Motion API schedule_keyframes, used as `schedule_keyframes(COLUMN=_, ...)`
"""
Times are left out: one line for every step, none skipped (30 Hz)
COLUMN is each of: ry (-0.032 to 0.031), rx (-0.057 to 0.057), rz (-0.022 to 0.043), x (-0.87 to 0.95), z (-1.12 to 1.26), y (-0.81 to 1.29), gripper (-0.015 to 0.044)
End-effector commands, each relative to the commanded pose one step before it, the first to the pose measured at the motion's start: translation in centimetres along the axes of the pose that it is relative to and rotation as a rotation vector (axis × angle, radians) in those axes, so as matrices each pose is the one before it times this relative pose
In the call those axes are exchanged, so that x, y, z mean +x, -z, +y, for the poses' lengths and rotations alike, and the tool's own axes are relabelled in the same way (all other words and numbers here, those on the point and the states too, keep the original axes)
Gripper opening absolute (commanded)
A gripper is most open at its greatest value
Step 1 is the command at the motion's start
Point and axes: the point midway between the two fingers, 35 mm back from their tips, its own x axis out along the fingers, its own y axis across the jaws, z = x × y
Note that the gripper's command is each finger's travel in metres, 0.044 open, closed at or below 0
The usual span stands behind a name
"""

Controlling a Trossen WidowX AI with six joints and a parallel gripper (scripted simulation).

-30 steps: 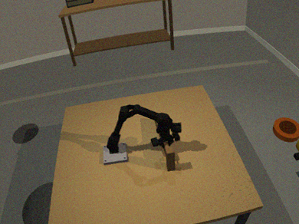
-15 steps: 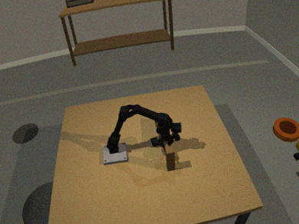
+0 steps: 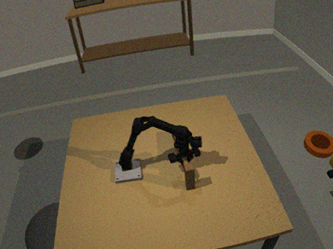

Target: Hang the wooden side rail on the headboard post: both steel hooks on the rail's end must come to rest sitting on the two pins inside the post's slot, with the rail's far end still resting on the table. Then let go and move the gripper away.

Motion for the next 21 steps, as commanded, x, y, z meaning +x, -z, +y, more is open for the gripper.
schedule_keyframes(ry=0.01264, rx=-0.0057, rz=0.00632, x=-0.502, z=-0.043, y=0.145, gripper=0.0000)
schedule_keyframes(ry=-0.00001, rx=0.0000, rz=0.00001, x=0.012, z=0.013, y=0.010, gripper=0.0000)
schedule_keyframes(ry=-0.00001, rx=0.0000, rz=0.00001, x=0.012, z=0.013, y=0.010, gripper=0.0000)
schedule_keyframes(ry=-0.00001, rx=0.0000, rz=0.00001, x=0.012, z=0.013, y=0.010, gripper=0.0000)
schedule_keyframes(ry=-0.00001, rx=0.0000, rz=0.00001, x=0.012, z=0.013, y=0.010, gripper=0.0000)
schedule_keyframes(ry=-0.00001, rx=0.0000, rz=0.00001, x=0.012, z=0.013, y=0.010, gripper=0.0000)
schedule_keyframes(ry=-0.00001, rx=0.0000, rz=0.00001, x=0.012, z=0.007, y=0.011, gripper=0.0000)
schedule_keyframes(ry=0.00000, rx=0.0000, rz=0.00000, x=0.004, z=-0.003, y=0.004, gripper=0.0000)
schedule_keyframes(ry=0.00001, rx=0.0000, rz=0.00001, x=0.008, z=-0.007, y=0.009, gripper=0.0000)
schedule_keyframes(ry=0.00001, rx=0.0000, rz=0.00001, x=0.011, z=-0.009, y=0.012, gripper=0.0000)
schedule_keyframes(ry=0.00001, rx=0.0000, rz=0.00001, x=0.011, z=-0.010, y=0.013, gripper=0.0000)
schedule_keyframes(ry=0.00001, rx=0.0000, rz=0.00001, x=0.011, z=-0.010, y=0.013, gripper=0.0000)
schedule_keyframes(ry=0.00001, rx=0.0000, rz=0.00001, x=0.011, z=-0.010, y=0.013, gripper=0.0000)
schedule_keyframes(ry=0.00001, rx=0.0000, rz=0.00001, x=0.011, z=-0.010, y=0.013, gripper=0.0000)
schedule_keyframes(ry=0.00001, rx=0.0000, rz=0.00001, x=0.011, z=-0.010, y=0.013, gripper=0.0000)
schedule_keyframes(ry=0.00001, rx=0.0000, rz=0.00001, x=0.011, z=-0.010, y=0.013, gripper=0.0000)
schedule_keyframes(ry=0.00001, rx=0.0000, rz=0.00001, x=0.011, z=-0.010, y=0.013, gripper=0.0000)
schedule_keyframes(ry=0.00001, rx=0.0000, rz=0.00001, x=0.011, z=-0.010, y=0.013, gripper=0.0000)
schedule_keyframes(ry=0.00001, rx=0.0000, rz=0.00001, x=0.011, z=-0.010, y=0.013, gripper=0.0000)
schedule_keyframes(ry=0.00001, rx=0.0000, rz=0.00001, x=0.011, z=-0.010, y=0.013, gripper=0.0000)
schedule_keyframes(ry=0.00001, rx=0.0000, rz=0.00001, x=0.011, z=-0.010, y=0.013, gripper=0.0000)
